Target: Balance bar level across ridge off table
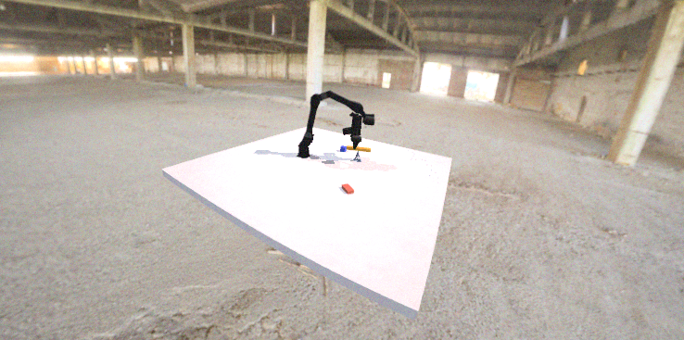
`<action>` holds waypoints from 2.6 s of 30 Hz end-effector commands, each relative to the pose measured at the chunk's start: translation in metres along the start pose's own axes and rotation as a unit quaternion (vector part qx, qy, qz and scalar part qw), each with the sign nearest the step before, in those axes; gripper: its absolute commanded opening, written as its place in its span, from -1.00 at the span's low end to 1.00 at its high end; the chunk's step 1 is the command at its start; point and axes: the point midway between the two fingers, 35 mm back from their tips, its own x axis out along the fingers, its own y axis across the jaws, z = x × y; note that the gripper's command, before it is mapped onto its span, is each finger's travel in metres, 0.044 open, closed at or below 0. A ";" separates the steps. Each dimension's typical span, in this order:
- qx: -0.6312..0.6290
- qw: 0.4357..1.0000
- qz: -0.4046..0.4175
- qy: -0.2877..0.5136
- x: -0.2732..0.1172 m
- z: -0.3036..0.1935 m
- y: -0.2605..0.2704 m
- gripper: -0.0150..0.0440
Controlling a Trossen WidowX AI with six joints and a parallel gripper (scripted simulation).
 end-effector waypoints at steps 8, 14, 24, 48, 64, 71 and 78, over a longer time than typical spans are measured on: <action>0.002 1.000 0.000 0.000 0.001 0.000 0.000 -0.49; 0.002 1.000 0.000 0.000 0.001 0.000 0.000 -0.49; 0.002 1.000 0.000 0.000 0.002 0.000 0.000 -0.49; 0.002 1.000 0.000 0.000 0.004 0.000 0.000 -0.49; 0.002 1.000 0.000 0.000 0.005 0.000 0.000 -0.49; 0.002 1.000 0.000 0.000 0.006 0.000 0.000 -0.49; 0.002 1.000 0.000 0.000 0.007 -0.001 0.000 -0.49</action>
